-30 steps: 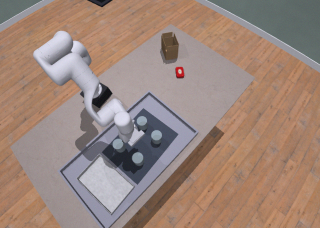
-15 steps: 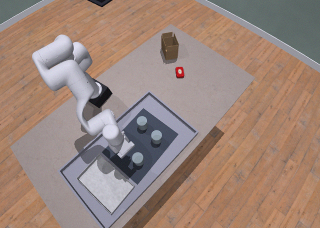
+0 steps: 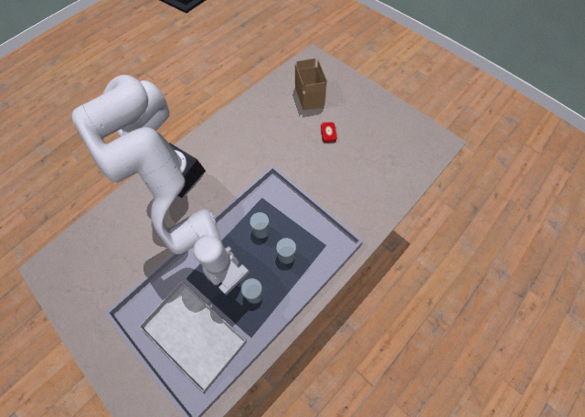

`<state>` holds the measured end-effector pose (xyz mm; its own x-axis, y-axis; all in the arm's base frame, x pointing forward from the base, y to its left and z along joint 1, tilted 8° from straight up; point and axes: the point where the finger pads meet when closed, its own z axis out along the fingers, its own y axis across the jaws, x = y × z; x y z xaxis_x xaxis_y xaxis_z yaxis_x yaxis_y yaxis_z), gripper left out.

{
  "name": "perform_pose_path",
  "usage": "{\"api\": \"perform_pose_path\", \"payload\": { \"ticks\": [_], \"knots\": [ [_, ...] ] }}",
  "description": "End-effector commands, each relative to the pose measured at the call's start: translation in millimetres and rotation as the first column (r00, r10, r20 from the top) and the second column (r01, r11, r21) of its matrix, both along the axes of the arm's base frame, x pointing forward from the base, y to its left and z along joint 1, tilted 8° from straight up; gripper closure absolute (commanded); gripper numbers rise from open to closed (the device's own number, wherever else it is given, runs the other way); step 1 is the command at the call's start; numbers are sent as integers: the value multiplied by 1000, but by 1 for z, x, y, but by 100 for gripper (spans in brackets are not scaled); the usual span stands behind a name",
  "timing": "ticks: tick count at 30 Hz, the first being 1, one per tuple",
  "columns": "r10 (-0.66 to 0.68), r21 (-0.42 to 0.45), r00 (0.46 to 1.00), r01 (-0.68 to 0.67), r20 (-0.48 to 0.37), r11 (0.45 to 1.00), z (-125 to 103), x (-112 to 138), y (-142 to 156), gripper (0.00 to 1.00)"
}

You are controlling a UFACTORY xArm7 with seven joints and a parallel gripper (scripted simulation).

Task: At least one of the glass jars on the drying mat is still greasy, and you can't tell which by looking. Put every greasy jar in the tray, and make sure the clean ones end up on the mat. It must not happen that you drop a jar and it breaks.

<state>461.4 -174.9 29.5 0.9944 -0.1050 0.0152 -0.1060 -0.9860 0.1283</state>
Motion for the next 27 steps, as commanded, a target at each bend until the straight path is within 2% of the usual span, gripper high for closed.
{"api": "perform_pose_path", "payload": {
  "ticks": [1, 27],
  "knots": [
    [1, -1, 1000, -1, 9, 1000, 0, 4, -1, 100],
    [1, -1, 1000, -1, 9, 1000, 0, -4, 0, 100]
  ]
}}
